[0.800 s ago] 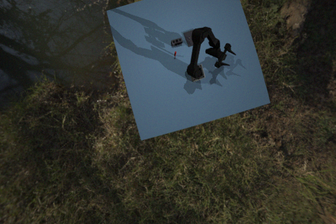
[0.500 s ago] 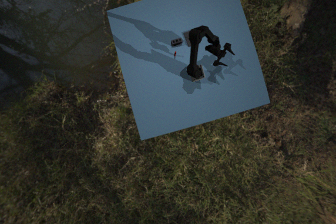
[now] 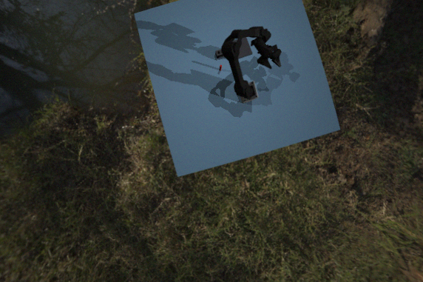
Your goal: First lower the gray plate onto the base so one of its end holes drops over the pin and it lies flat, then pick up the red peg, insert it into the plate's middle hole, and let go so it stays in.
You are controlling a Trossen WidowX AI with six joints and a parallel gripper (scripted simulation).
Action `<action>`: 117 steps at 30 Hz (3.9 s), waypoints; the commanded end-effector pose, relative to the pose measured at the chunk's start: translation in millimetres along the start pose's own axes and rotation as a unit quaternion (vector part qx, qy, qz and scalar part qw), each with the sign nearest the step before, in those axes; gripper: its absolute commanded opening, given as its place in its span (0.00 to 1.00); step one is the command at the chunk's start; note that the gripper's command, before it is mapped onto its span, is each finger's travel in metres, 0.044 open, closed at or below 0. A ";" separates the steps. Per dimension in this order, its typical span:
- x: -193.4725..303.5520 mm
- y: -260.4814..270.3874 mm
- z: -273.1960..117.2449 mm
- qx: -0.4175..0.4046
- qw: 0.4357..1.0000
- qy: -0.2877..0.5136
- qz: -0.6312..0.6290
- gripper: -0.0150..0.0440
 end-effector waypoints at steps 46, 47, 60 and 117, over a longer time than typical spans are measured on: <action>126.4 99.8 -213.5 -0.565 0.778 0.184 0.204 1.00; 126.5 100.9 -213.2 -0.565 0.778 0.184 0.204 1.00; 126.8 115.8 -209.2 -0.565 0.778 0.183 0.204 1.00; 125.0 136.5 -203.8 -0.565 0.778 0.182 0.205 0.25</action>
Point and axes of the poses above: the point midway between the two fingers, 35 mm back from their tips, its own z axis out along the fingers, its own y axis across the jaws, x = y × z, the point moved 8 cm from there along -z, back along the fingers, and after that the axes turned 5 degrees about z, right-handed, at the moved point
